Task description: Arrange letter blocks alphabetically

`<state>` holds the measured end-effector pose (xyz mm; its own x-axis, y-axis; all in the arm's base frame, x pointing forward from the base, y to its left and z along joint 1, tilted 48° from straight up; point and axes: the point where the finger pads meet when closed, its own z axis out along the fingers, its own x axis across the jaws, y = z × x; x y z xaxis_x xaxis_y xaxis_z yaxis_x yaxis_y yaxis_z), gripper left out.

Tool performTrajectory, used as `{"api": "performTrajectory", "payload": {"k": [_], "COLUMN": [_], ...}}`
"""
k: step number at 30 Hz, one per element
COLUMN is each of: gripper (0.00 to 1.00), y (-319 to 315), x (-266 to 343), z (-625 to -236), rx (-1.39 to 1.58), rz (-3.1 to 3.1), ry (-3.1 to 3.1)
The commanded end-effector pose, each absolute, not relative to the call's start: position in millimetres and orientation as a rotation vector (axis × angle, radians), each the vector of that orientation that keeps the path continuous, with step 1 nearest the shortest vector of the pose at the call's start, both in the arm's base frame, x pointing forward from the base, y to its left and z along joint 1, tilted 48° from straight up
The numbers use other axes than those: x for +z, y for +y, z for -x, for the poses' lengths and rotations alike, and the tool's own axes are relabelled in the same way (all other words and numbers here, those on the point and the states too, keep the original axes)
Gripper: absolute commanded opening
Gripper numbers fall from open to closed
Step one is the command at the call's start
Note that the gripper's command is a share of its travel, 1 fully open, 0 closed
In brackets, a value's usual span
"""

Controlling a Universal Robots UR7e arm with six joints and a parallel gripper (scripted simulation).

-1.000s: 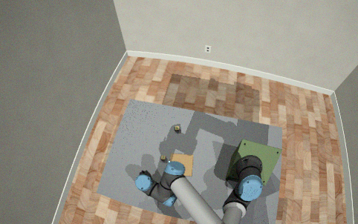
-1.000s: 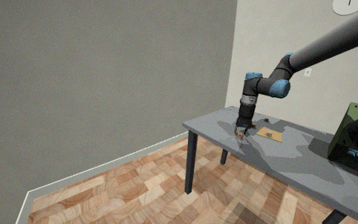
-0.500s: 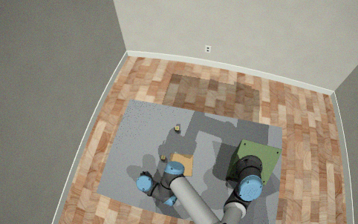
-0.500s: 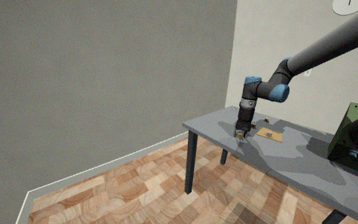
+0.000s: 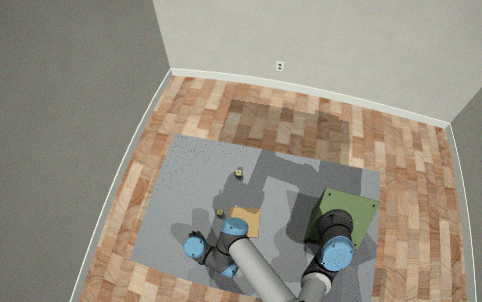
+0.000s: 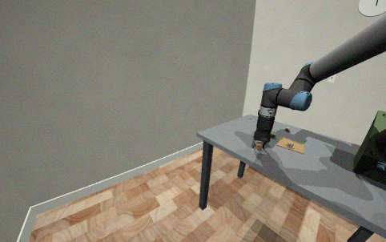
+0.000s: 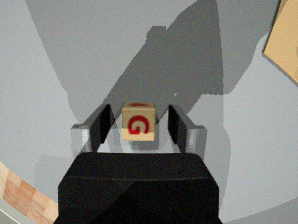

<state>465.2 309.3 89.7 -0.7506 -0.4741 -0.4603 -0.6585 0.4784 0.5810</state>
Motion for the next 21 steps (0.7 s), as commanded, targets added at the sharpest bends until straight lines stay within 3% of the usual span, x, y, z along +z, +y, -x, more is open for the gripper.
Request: {"api": "performTrajectory", "payload": {"k": [1,19,20,21], "gripper": [1.0,1.0,0.79,0.79], "y": [309.1,309.1,309.1,309.1], "x": [90.1,90.1,90.1,90.1], "z": [-465.6,-465.6,-465.6,-465.6], "rx": [1.132,1.132,1.132,1.132], "rz": [0.972,0.972,0.972,0.972], "ry": [2.489,2.489,2.489,2.489]}}
